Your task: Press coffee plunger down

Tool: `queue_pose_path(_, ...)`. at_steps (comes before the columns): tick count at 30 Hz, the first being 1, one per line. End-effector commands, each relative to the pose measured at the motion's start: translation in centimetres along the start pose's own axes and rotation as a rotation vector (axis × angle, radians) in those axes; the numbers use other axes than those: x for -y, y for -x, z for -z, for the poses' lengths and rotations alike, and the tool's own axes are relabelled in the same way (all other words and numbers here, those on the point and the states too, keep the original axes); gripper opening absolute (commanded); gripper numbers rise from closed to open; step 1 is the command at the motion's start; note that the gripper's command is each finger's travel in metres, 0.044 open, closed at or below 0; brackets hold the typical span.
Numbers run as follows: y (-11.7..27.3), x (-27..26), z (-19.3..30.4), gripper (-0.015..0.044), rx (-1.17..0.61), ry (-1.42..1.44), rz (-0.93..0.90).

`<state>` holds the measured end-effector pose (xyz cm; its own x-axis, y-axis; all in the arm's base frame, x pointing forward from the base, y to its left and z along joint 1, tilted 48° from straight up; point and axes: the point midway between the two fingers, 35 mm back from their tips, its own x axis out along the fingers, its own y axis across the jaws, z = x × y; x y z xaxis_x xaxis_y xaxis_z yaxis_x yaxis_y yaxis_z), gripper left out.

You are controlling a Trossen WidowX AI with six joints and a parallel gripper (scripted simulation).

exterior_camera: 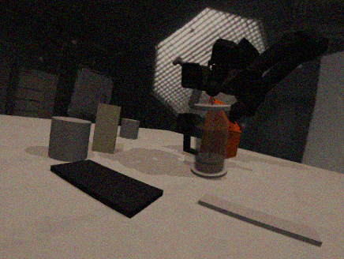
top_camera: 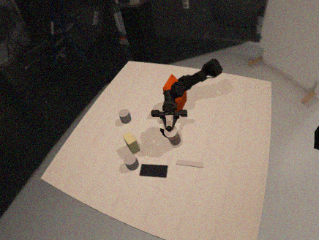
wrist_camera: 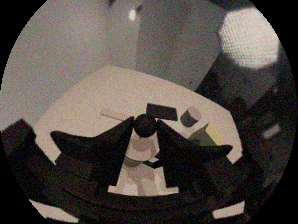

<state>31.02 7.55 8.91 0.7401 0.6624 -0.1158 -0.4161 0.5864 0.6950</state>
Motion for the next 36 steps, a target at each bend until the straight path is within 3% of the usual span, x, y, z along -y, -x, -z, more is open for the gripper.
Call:
queue_pose_path(1,-0.15,0.0,0.35,0.012,-0.017,-0.014,-0.005)
queue_pose_path(22,-0.12,0.02,-0.02,0.012,-0.003,-0.001,-0.001)
queue_pose_path(34,-0.12,0.02,-0.02,0.0435,-0.003,-0.001,-0.001)
queue_pose_path(36,-0.12,0.02,-0.02,0.044,-0.003,-0.001,-0.001)
